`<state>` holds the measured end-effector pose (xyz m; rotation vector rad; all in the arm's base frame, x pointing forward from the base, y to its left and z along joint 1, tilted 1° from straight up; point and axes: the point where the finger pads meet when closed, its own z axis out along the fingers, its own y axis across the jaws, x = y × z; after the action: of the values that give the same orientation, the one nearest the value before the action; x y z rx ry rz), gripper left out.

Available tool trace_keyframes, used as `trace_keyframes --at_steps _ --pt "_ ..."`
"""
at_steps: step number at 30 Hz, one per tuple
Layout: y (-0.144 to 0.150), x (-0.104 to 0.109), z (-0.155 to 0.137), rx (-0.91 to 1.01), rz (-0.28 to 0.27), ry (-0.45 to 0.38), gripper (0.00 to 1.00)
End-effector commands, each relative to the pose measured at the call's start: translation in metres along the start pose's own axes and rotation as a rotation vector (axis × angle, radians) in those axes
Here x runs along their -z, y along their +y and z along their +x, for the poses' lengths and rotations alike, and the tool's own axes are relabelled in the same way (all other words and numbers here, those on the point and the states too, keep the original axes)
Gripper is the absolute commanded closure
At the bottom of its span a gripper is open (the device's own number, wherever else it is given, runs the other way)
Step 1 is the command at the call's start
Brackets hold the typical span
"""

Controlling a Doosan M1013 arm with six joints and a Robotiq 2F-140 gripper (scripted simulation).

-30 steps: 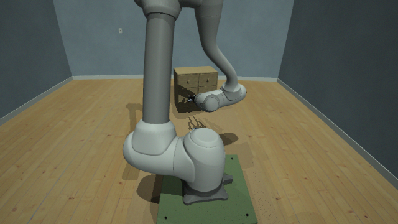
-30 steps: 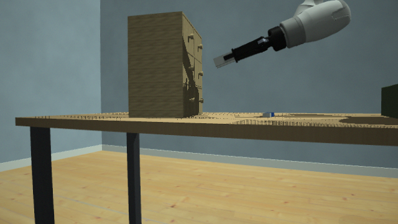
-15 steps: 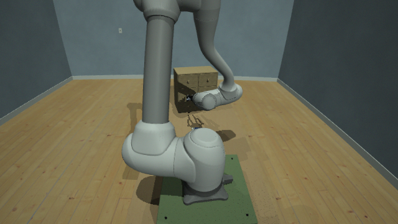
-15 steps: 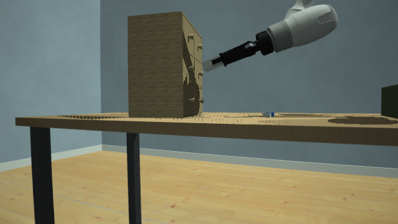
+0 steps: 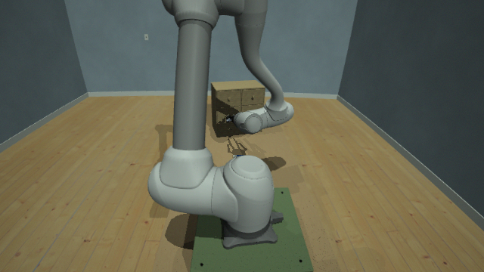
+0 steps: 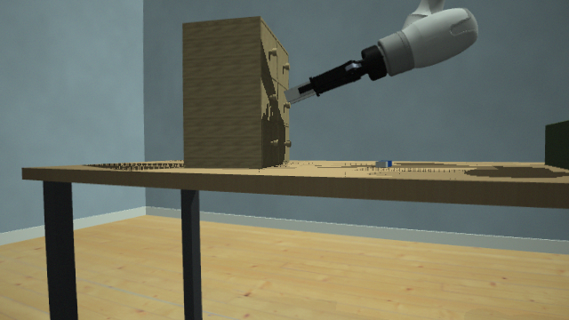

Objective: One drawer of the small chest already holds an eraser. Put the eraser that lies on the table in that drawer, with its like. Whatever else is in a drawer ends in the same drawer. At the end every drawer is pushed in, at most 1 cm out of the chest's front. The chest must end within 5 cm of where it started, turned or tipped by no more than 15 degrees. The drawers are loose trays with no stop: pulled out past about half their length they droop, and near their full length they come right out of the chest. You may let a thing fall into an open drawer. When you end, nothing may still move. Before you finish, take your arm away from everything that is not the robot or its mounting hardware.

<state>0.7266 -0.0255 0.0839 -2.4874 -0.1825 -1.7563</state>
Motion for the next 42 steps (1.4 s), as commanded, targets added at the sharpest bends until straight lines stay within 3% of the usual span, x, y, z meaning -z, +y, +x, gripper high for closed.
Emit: trace_keyframes --at_steps 1,21,42 --pt "0.000 0.000 0.000 0.000 0.000 0.000 0.80" --pt "0.000 -0.002 0.001 0.000 0.000 0.000 0.80" --pt "0.000 -0.028 0.010 0.000 0.000 0.000 0.80"
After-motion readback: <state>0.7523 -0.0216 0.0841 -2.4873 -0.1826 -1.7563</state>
